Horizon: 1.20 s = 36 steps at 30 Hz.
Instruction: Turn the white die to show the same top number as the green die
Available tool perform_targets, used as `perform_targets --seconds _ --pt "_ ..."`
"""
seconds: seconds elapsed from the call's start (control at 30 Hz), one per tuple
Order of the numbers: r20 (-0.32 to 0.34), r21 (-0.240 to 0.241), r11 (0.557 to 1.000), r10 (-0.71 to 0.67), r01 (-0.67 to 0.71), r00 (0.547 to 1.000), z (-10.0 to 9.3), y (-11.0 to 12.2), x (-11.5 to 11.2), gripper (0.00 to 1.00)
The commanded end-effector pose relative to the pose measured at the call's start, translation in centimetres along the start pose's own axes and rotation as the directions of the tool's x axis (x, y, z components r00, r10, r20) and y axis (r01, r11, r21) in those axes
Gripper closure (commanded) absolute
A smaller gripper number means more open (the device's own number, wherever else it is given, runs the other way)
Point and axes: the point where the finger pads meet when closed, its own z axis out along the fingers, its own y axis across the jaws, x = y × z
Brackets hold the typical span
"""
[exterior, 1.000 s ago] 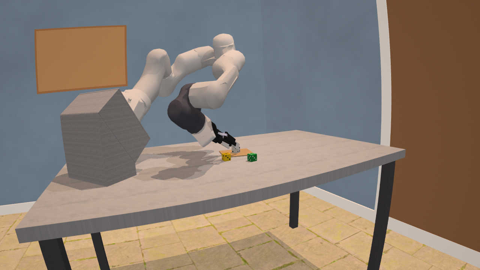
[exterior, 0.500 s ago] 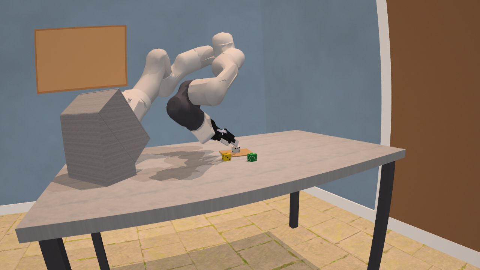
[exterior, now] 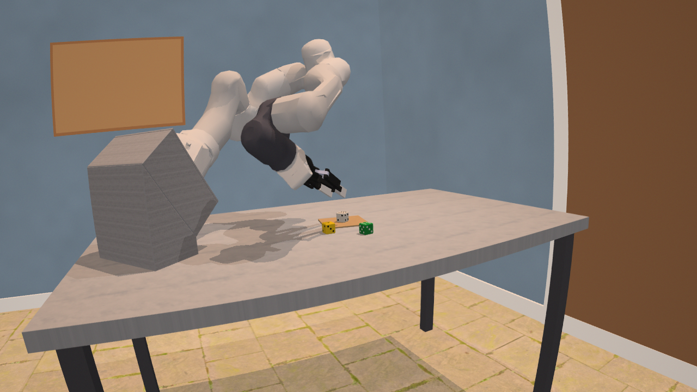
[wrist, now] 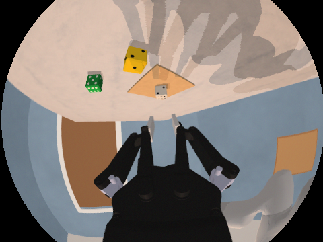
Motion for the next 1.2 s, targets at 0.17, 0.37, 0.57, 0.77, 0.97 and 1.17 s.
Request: perform_targets --seconds 0.17,0.37,0.57,0.77,0.97,1.17 --pt "-0.005 -0.004 1.000 0.022 -0.022 1.000 -0.2 0.2 -0.5 0.72" --pt "-0.056 -0.009 1.000 0.020 -0.021 0.998 0.0 0.2 -0.7 0.72" --pt "-0.207 -0.009 1.000 0.019 -0.021 0.978 0.5 0.2 -1.5 0.72" --pt "-0.293 -0.007 1.000 0.022 -0.026 0.956 0.8 0.2 -2.0 0.72" --pt "-0.351 -0.009 1.000 0.022 -0.027 0.936 1.1 0.3 -2.3 0.72" --pt "-0.467 -0.008 1.000 0.022 -0.029 0.884 1.5 0.2 -3.0 0.72"
